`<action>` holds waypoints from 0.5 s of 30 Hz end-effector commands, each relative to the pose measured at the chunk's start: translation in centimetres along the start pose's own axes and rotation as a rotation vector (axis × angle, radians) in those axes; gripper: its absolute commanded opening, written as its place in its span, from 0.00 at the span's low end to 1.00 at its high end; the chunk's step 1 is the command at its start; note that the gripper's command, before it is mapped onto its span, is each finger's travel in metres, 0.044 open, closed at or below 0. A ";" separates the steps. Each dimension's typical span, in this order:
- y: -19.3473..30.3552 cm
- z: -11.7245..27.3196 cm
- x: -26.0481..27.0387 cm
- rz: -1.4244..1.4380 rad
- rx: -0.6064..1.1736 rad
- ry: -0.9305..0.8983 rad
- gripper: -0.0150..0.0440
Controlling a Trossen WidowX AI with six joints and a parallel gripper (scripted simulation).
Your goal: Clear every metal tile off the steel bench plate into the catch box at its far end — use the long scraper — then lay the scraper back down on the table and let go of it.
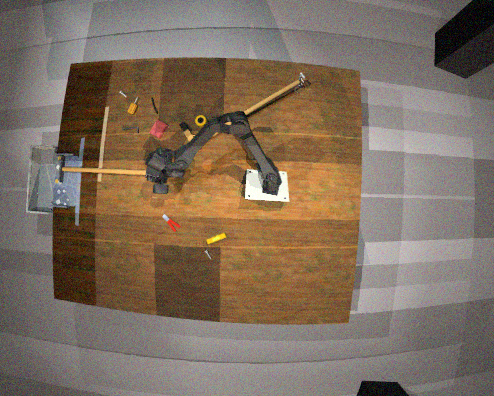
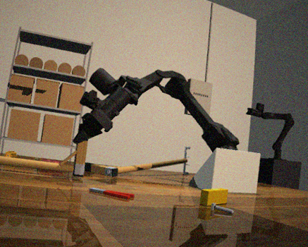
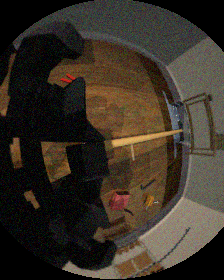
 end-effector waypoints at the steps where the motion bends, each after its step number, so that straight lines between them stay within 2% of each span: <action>1: -0.6 -0.4 0.0 0.004 -0.006 -0.003 0.25; 15: -2.2 -1.7 -0.1 0.004 -0.007 -0.003 0.25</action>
Point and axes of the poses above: the point midway between the two fingers, 35 mm back from their tips, its own z axis back along the fingers, its own x axis across the jaws, y = z × x, the point moved 10 cm from there along z, back along the fingers, and after that the axes turned 5 degrees about z, right-handed, at the moved point
